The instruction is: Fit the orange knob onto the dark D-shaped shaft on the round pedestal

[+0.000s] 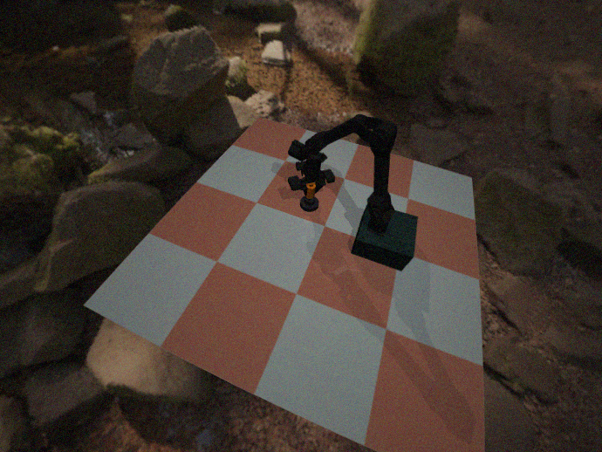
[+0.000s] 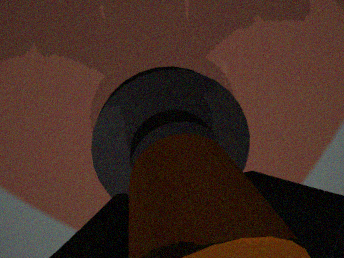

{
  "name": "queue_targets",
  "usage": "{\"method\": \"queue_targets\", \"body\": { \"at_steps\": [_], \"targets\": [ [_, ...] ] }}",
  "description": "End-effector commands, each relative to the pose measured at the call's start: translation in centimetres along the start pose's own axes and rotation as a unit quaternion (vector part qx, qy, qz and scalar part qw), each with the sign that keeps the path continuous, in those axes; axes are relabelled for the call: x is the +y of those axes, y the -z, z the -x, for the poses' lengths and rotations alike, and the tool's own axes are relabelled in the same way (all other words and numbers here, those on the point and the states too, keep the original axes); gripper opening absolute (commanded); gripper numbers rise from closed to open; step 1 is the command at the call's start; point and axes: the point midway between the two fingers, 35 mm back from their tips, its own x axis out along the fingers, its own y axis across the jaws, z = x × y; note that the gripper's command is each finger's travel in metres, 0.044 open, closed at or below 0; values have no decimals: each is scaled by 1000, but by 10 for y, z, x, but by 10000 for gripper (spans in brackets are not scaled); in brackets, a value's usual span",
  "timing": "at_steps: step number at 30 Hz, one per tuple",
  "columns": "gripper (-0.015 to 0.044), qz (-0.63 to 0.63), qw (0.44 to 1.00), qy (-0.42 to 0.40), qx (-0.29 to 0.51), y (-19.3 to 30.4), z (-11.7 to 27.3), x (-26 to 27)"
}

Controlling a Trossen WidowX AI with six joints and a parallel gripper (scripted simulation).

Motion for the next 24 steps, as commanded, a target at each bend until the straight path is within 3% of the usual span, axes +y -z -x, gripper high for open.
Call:
{"method": "queue_targets", "body": {
  "at_steps": [1, 7, 13, 24],
  "targets": [
    [0, -2, 1000, -4, -5, -2, 2, 2],
    [0, -15, 1000, -4, -5, -1, 5, 1],
    [0, -107, 994, -4, -4, 1, 7, 0],
    [0, -107, 994, -4, -4, 2, 1, -1]
  ]
}}
